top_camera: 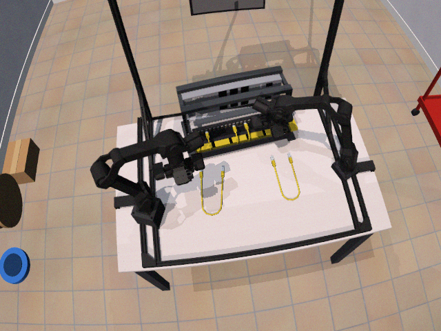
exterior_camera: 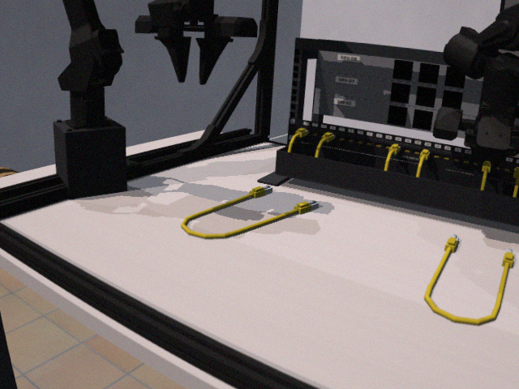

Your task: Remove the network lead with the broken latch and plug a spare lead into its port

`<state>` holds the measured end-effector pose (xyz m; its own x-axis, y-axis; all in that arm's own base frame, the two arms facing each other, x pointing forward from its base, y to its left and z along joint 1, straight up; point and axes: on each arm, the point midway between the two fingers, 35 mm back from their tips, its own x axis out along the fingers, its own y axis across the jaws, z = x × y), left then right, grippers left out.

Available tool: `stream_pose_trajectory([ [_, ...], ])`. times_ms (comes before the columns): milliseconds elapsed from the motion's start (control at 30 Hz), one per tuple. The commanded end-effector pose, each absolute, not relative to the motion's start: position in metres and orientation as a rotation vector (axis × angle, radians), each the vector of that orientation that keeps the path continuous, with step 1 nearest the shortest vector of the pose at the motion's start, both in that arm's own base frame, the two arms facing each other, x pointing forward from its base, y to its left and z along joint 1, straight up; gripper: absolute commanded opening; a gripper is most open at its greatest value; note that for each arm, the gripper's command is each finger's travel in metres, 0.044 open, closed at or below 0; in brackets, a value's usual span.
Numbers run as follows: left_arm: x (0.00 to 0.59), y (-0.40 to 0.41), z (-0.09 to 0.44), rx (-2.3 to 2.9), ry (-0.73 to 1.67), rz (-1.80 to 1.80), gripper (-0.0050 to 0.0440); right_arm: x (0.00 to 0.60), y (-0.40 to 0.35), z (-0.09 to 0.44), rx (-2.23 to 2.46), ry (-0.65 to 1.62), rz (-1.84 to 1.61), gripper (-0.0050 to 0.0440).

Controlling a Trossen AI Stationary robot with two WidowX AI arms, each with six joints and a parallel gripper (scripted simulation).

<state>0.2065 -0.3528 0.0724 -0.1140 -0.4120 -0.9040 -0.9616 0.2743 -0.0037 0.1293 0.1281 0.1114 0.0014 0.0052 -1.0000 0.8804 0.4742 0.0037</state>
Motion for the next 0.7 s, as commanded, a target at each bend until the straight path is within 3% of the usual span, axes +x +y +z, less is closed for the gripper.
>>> stream_pose_trajectory([
  [0,0.2065,-0.3528,0.0724,-1.273,1.683,0.802,0.0000,0.1293,0.1281,0.1114,0.842,1.405,-0.834,0.0176],
  [200,0.2065,-0.3528,0.0724,-1.273,1.683,0.802,0.0000,0.1293,0.1281,0.1114,0.842,1.405,-0.834,0.0176],
  [233,0.2065,-0.3528,0.0724,-1.273,1.683,0.802,0.0055,0.1293,0.1281,0.1114,0.842,1.405,-0.834,0.0176],
  [667,0.2065,-0.3528,0.0724,-1.273,1.683,0.802,0.0055,0.1293,0.1281,0.1114,0.842,1.405,-0.834,0.0176],
])
